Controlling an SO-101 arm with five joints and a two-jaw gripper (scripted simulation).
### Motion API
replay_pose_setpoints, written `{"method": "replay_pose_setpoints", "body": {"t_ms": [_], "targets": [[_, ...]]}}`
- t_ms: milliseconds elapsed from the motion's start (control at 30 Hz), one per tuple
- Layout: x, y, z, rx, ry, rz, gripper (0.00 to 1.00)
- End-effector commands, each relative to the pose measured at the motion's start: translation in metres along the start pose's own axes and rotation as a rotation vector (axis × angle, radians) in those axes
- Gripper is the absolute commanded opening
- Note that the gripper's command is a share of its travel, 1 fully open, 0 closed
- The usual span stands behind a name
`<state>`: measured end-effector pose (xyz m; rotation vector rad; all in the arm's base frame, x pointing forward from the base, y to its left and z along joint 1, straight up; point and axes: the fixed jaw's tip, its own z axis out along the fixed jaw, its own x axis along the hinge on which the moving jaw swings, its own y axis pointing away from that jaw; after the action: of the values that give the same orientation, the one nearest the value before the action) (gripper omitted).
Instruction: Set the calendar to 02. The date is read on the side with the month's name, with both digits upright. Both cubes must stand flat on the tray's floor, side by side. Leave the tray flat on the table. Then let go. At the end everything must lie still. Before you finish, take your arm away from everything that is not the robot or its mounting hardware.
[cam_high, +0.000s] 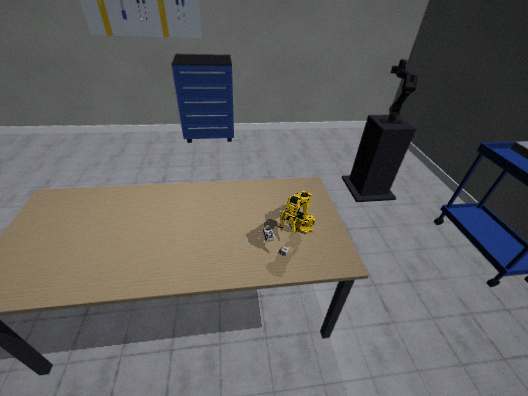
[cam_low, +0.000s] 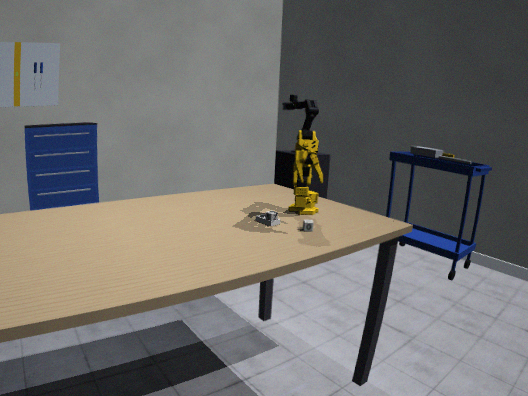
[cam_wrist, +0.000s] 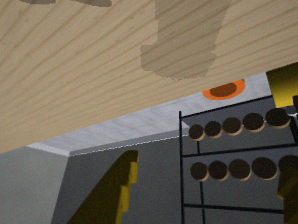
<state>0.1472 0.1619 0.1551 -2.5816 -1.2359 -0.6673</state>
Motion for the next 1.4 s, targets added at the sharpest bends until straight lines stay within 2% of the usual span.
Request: {"method": "replay_pose_setpoints", "body": {"t_ms": [0, 200, 433, 500, 633, 767, 933, 1367], "targets": [[0.008, -0.003, -0.006, 0.006, 0.05, -0.022, 0.35], [0.005, -0.003, 0.006, 0.007, -0.01, -0.022, 0.35], [-0.011, -0.003, 0.04, 0.012, -0.199, -0.023, 0.35], [-0.011, -0.003, 0.04, 0.012, -0.199, -0.023, 0.35], [-0.024, -0.003, 0.059, 0.015, -0.318, -0.023, 0.35], [-0.034, -0.004, 0.073, 0.017, -0.405, -0.023, 0.35], [-0.04, -0.004, 0.079, 0.018, -0.447, -0.024, 0.35], [-0.04, -0.004, 0.082, 0.023, -0.451, -0.046, 0.35]]}}
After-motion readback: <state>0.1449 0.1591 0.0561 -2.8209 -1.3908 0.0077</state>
